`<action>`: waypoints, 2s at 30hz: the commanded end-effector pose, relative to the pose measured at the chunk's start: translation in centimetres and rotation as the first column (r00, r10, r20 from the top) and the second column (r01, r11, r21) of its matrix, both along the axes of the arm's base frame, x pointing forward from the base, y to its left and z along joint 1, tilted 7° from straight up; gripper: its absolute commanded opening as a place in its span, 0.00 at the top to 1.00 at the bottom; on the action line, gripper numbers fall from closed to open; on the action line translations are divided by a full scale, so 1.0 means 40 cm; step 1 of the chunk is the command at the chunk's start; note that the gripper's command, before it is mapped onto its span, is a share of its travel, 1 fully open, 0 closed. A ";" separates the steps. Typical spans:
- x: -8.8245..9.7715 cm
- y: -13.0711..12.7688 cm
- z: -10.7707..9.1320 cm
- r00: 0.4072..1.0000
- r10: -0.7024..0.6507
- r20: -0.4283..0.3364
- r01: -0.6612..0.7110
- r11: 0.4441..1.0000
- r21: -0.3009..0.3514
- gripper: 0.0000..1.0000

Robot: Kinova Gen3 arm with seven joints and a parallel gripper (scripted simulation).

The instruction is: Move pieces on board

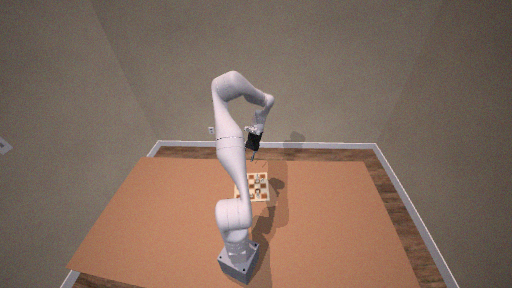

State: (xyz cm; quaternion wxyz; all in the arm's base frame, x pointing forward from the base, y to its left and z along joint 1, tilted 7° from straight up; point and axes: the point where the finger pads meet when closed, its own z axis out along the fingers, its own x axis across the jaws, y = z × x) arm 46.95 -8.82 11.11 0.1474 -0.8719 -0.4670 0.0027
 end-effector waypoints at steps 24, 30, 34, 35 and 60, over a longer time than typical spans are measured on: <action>0.017 -0.090 -0.062 0.986 -0.159 -0.057 0.162 0.985 0.059 0.00; 0.017 -0.090 -0.062 0.986 -0.159 -0.057 0.162 0.985 0.059 0.00; 0.020 -0.118 -0.082 0.975 -0.210 -0.078 0.216 0.973 0.080 0.00; 0.020 -0.118 -0.082 0.975 -0.210 -0.078 0.216 0.973 0.080 0.00; 0.024 -0.174 -0.122 0.945 -0.304 -0.119 0.317 0.941 0.119 0.00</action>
